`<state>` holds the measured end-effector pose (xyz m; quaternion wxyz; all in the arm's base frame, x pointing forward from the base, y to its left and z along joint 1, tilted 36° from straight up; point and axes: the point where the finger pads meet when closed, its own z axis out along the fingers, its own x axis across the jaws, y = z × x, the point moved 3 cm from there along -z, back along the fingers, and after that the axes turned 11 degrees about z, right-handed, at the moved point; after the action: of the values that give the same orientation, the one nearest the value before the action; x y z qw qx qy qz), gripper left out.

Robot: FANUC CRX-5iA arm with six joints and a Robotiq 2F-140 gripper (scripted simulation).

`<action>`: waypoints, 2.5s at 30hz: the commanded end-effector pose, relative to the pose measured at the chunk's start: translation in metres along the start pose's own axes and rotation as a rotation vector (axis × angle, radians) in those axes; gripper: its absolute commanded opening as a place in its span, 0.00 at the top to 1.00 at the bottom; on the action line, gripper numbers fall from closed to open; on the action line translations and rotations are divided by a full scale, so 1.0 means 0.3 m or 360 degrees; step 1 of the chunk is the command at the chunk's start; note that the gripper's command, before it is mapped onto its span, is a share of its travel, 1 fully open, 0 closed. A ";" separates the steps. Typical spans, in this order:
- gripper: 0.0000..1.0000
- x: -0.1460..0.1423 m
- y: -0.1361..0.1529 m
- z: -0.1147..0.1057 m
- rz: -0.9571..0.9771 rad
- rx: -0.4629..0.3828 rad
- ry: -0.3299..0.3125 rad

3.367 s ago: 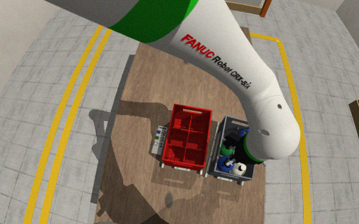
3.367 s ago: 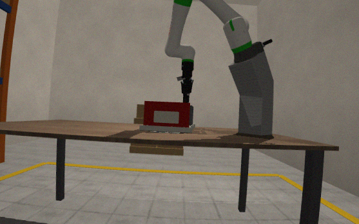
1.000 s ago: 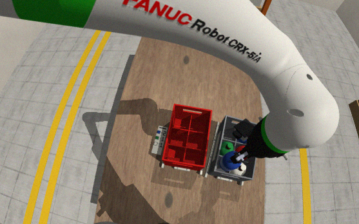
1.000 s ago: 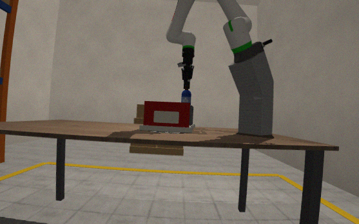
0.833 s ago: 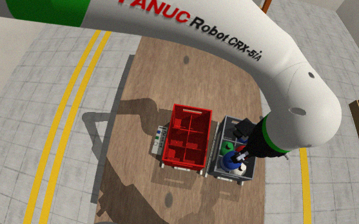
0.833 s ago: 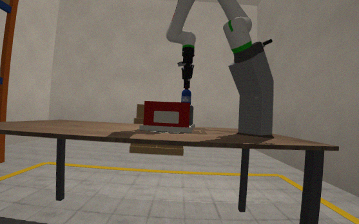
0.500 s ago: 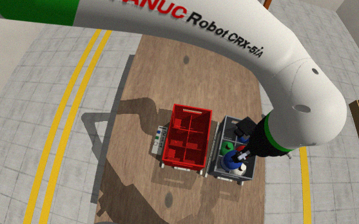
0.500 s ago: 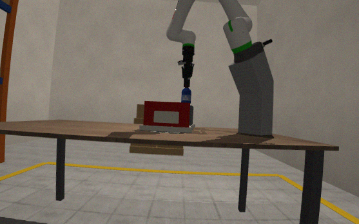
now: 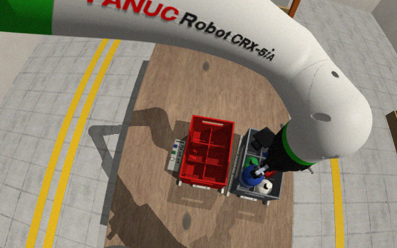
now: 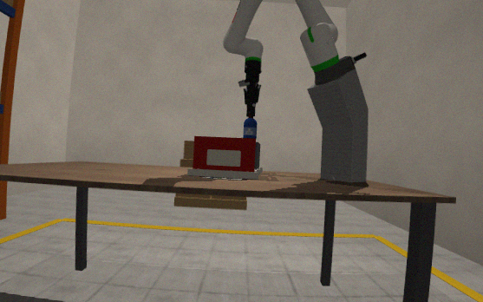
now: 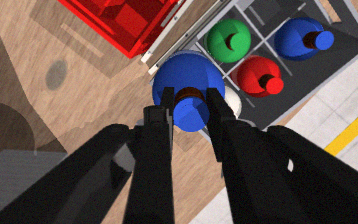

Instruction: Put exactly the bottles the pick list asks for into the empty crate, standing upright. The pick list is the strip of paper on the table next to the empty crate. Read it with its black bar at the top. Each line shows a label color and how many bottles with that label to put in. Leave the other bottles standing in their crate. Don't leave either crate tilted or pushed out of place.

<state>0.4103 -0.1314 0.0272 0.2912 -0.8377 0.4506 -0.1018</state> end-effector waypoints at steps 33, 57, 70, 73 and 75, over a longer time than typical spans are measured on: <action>0.90 -0.167 -0.117 -0.002 -0.0001 0.0000 0.0002; 0.90 -0.277 -0.193 -0.002 -0.0001 0.0000 0.0002; 0.90 -0.343 -0.239 -0.001 -0.0001 0.0000 0.0002; 0.90 -0.343 -0.239 -0.001 -0.0001 0.0000 0.0002; 0.90 -0.343 -0.239 -0.001 -0.0001 0.0000 0.0002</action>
<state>0.4007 -0.0169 0.0780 0.2910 -0.8378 0.4507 -0.1017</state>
